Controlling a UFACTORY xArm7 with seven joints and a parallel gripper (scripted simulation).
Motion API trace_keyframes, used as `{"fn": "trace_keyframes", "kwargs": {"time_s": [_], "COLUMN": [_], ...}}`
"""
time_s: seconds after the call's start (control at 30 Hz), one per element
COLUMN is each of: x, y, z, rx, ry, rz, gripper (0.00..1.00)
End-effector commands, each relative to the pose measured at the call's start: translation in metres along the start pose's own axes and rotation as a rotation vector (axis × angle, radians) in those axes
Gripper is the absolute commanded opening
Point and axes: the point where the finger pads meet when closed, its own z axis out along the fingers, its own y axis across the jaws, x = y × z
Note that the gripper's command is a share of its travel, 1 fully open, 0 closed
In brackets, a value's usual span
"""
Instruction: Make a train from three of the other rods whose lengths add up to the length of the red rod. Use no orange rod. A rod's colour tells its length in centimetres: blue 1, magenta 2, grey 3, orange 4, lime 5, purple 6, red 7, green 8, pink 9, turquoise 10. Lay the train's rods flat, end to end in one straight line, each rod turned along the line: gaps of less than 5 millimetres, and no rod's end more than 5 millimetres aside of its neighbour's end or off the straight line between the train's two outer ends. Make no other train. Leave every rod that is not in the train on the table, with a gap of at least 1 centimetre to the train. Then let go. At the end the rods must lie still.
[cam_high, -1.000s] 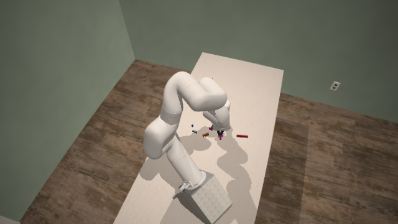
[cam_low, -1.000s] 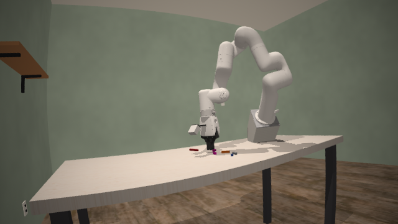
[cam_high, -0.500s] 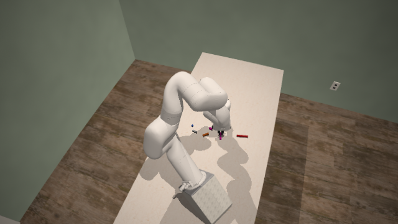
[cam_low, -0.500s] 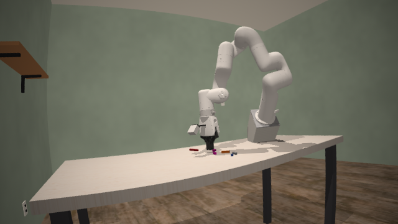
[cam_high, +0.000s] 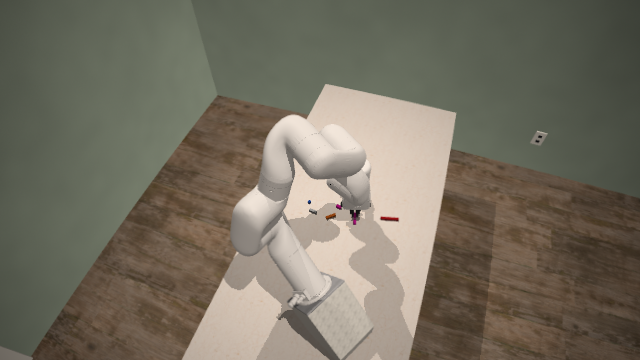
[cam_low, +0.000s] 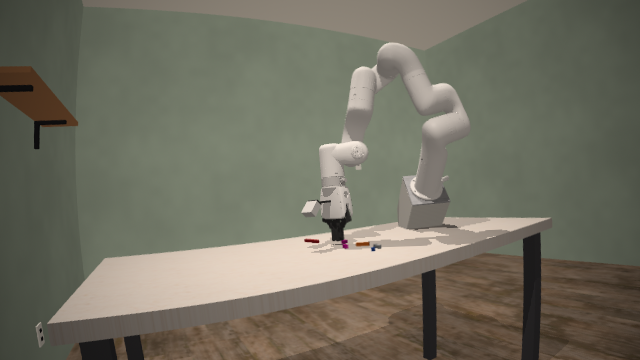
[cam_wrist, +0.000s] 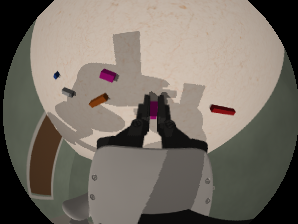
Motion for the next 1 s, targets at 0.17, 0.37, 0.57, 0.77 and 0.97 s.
{"fn": "trace_keyframes", "kwargs": {"time_s": [0.17,0.37,0.57,0.77,0.97], "x": [0.001,0.001,0.001,0.001,0.001], "y": [0.001,0.001,0.001,0.001,0.001], "z": [0.001,0.005,0.009,0.012,0.012], "rx": [-0.003,-0.003,-0.003,-0.003,-0.003], "ry": [0.002,0.002,0.002,0.002,0.002], "rz": [0.000,0.000,0.000,0.000,0.000], "gripper": [0.04,0.04,0.04,0.04,0.04]}}
